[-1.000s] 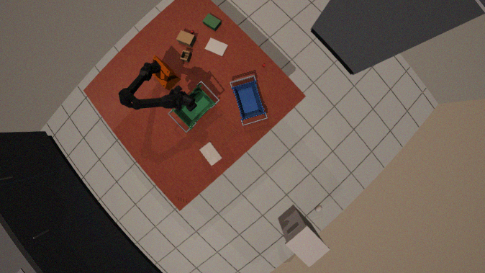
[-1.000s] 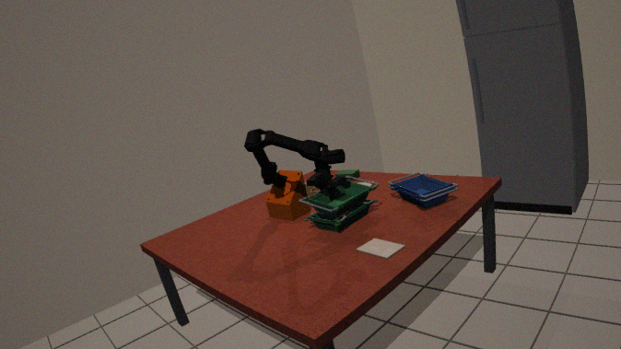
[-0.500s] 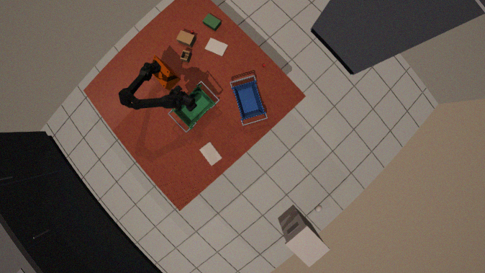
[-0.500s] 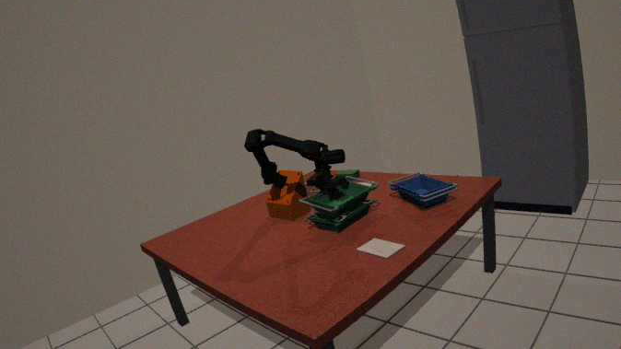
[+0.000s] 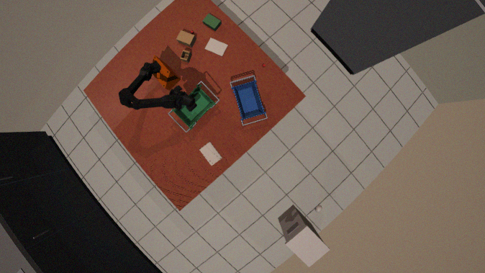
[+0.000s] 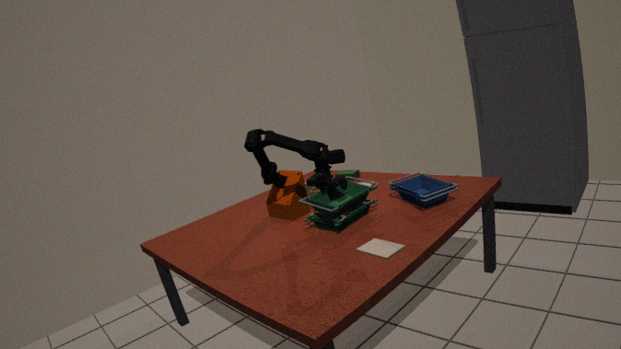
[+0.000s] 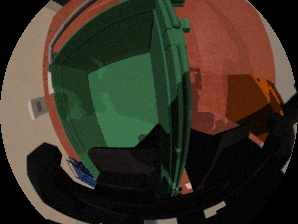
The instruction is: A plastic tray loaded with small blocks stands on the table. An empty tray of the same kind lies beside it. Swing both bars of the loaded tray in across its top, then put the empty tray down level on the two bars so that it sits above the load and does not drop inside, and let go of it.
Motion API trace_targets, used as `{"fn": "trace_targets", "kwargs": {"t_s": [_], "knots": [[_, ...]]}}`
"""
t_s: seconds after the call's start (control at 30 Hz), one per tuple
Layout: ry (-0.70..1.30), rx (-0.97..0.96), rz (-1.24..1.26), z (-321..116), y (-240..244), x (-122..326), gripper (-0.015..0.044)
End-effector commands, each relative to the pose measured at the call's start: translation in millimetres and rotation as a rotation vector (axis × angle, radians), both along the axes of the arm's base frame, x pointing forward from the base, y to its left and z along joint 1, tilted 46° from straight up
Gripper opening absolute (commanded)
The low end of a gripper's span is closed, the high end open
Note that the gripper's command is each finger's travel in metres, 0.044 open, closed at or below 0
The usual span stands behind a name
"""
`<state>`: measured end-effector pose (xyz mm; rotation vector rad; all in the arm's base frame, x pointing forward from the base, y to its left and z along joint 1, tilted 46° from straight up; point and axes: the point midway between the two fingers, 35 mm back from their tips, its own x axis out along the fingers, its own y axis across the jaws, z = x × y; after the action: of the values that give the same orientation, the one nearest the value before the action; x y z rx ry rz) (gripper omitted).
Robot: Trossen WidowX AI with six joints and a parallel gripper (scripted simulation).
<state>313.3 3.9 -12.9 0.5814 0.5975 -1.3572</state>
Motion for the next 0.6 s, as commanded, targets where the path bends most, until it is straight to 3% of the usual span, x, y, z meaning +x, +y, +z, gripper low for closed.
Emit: {"fn": "trace_targets", "kwargs": {"t_s": [0.0,0.57], "knots": [[0.033,-0.003,-0.018,-4.0,-8.3,-6.6,0.0],[0.003,0.0,-0.002,-0.9,-1.4,-0.8,0.0]]}}
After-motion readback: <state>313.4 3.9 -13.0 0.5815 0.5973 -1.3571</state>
